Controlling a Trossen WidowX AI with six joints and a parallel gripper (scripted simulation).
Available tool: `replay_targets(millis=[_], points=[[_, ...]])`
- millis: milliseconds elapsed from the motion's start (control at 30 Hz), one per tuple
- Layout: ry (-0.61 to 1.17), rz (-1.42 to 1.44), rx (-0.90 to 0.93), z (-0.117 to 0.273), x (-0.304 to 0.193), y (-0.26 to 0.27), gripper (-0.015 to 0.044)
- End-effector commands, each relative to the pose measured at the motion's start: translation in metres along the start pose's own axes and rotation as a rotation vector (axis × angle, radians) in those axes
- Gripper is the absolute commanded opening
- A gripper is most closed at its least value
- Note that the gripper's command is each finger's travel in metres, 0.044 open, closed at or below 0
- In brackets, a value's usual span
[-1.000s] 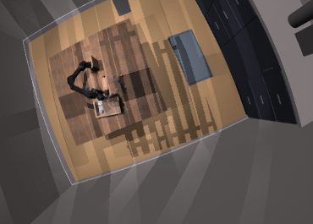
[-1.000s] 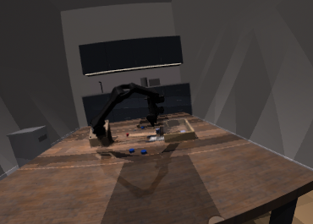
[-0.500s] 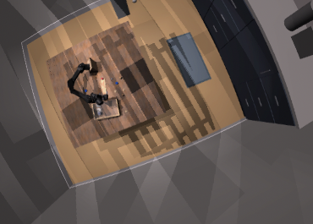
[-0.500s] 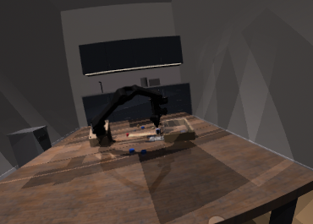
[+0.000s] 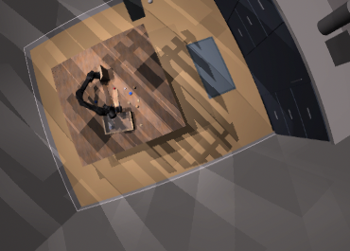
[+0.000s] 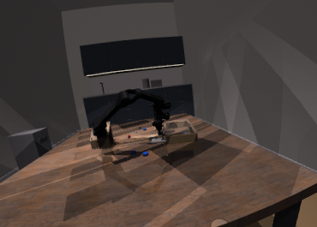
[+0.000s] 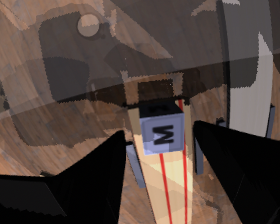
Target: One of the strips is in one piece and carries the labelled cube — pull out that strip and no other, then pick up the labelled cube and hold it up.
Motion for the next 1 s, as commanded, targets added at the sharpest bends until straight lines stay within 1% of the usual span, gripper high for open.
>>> replay_targets(millis=[0, 400, 533, 767, 900, 967], points=[[0.002, 0.005, -0.004, -0.008, -0.001, -0.001, 0.0250], [0.002, 0.005, -0.006, -0.022, -0.002, -0.001, 0.0250], [0.003, 0.000, -0.003, -0.019, -0.001, -0.001, 0.0145], [0.003, 0.000, -0.003, -0.019, -0.001, -0.001, 0.0098], [0.003, 0.000, -0.003, -0.017, -0.004, -0.002, 0.0000], [0.003, 0.001, -0.002, -0.011, -0.010, -0.003, 0.0000]])
Point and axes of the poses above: the point midway between the two fingers, 35 mm back from their tips, its own z axis back along the fingers, its own y axis across the jaws, x = y × z, the point moved 6 cm from there along z, back along the fingers, and after that the axes turned 6 degrees about z, right-handed, at the moved point
